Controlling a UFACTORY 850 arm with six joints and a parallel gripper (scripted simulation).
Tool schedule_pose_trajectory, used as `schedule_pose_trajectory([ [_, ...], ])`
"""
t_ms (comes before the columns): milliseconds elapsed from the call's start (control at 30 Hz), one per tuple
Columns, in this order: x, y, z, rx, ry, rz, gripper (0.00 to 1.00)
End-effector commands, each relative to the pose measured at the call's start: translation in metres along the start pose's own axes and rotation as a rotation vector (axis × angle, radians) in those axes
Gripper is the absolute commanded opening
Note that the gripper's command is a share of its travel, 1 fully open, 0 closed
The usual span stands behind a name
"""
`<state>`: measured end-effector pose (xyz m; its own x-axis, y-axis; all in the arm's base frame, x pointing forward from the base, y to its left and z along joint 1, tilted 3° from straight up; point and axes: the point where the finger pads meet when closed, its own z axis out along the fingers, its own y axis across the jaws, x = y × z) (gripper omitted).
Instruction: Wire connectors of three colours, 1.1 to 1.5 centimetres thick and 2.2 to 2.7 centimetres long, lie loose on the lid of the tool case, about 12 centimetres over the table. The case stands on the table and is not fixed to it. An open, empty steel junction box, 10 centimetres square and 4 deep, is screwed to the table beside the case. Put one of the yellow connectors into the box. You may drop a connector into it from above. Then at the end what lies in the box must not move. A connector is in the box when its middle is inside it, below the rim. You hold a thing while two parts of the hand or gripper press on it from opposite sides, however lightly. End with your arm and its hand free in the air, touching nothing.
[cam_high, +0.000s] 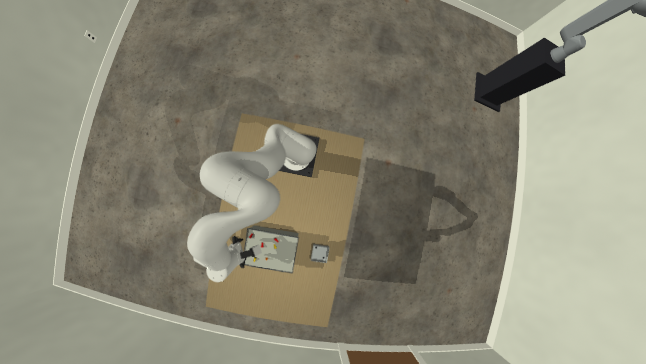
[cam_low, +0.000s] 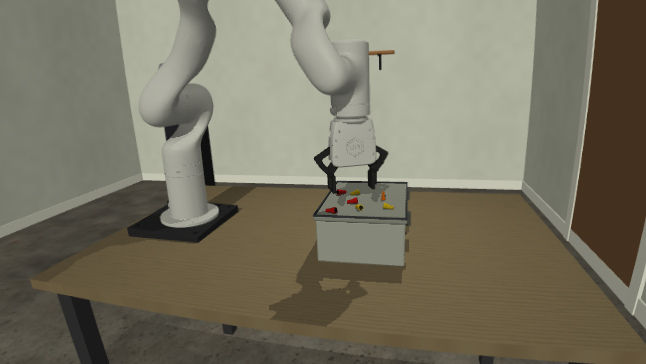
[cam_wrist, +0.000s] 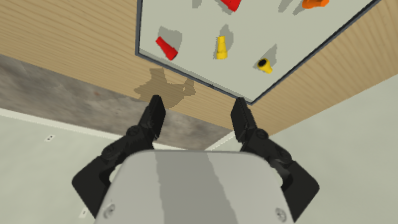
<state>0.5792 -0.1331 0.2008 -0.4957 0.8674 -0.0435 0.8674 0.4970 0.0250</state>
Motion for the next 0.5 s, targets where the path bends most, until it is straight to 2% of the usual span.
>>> schedule_pose_trajectory([
  [0, 0.001, 0.005, -0.001, 0.0, -0.003, 0.082, 1.0],
  [467, 0.01, 0.023, -0.001, -0.001, -0.003, 0.428, 1.0],
])
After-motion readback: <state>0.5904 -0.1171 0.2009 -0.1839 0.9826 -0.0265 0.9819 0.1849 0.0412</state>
